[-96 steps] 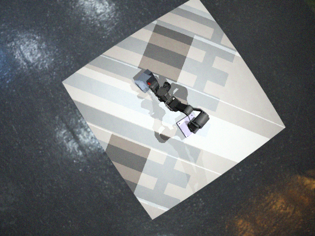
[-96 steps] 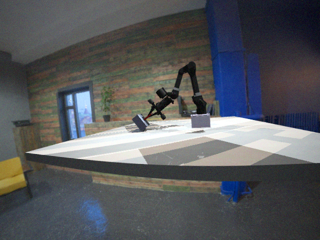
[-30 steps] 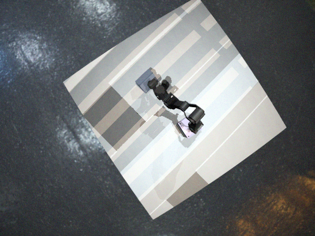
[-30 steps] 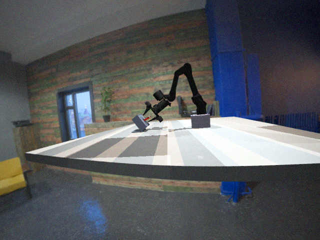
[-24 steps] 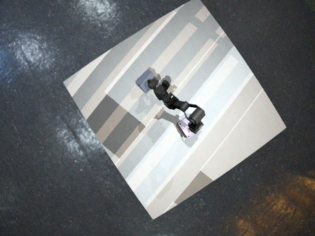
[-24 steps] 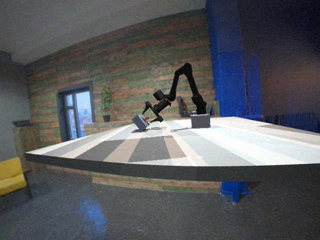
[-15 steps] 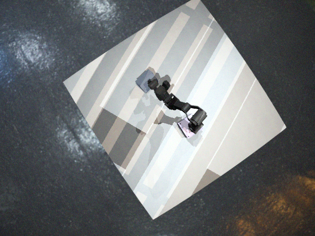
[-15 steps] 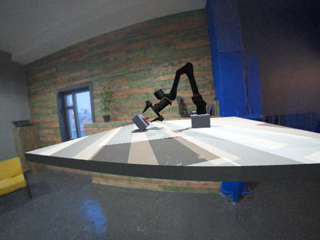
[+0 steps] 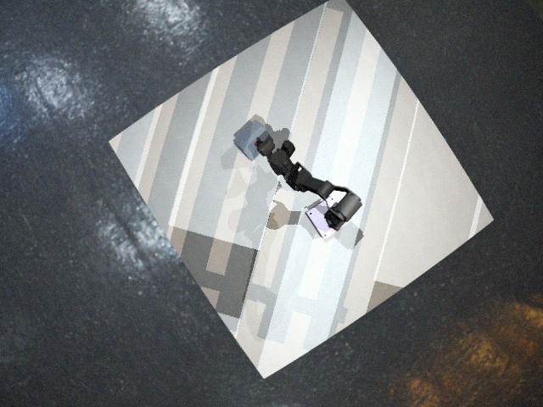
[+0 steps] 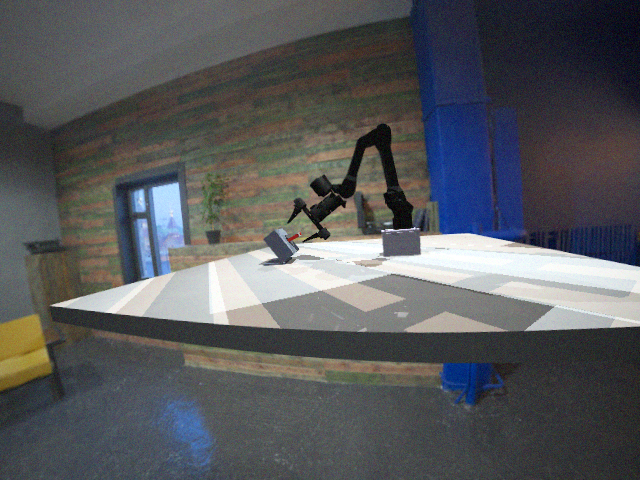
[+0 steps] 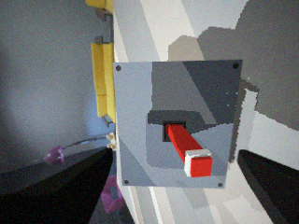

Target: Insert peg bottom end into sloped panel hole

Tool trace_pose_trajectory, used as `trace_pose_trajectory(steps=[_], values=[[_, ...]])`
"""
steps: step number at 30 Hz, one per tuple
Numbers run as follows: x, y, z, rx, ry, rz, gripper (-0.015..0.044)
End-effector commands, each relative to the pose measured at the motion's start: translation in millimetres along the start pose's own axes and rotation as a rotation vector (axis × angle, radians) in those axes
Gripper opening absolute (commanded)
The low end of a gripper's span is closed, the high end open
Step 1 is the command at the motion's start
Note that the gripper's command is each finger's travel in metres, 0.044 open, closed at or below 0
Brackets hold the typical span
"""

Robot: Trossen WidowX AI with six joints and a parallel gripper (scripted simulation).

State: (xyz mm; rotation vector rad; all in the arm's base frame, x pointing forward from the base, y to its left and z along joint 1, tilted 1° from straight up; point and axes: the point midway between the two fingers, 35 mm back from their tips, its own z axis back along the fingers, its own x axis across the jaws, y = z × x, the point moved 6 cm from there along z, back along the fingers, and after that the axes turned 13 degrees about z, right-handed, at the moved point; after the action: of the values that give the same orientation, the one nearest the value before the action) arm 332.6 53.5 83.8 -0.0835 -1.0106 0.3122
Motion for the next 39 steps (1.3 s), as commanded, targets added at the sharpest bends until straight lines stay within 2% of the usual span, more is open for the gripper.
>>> trace_pose_trajectory(steps=[1,39], values=[[1,-1,5,-0.004,-0.002,-0.004,0.0440],[5,-1,38,-0.001,0.000,-0.004,0.0440]])
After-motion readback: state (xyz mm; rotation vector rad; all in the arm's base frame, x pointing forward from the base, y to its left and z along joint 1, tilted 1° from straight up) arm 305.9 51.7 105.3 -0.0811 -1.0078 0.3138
